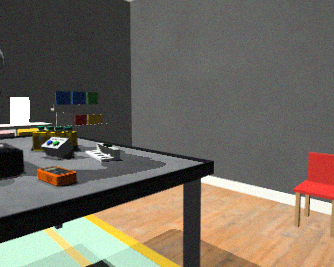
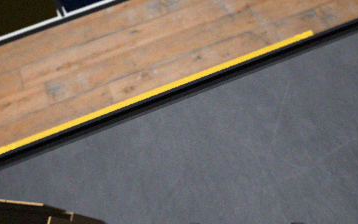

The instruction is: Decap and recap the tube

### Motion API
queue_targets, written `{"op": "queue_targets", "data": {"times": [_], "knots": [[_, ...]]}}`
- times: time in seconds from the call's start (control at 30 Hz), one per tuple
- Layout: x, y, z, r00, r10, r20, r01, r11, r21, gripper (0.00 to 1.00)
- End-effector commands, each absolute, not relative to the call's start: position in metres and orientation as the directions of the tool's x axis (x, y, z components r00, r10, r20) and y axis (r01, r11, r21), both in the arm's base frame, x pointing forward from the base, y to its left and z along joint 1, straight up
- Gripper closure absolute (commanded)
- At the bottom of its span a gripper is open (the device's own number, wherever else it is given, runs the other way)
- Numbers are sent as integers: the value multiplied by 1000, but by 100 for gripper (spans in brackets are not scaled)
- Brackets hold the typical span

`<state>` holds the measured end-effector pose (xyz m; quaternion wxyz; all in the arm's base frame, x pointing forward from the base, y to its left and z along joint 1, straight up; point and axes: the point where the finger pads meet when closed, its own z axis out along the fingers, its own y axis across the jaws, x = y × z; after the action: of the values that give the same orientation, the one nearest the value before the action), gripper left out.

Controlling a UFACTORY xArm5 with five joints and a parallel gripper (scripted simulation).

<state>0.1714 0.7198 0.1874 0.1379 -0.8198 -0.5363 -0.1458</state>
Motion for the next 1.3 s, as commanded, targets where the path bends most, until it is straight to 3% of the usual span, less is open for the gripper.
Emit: {"op": "queue_targets", "data": {"times": [0.0, 1.27], "knots": [[185, 713, 193, 429, 821, 375, 895, -442, -58, 54], [309, 621, 214, 552, 766, 329, 820, -571, -43, 54]]}}
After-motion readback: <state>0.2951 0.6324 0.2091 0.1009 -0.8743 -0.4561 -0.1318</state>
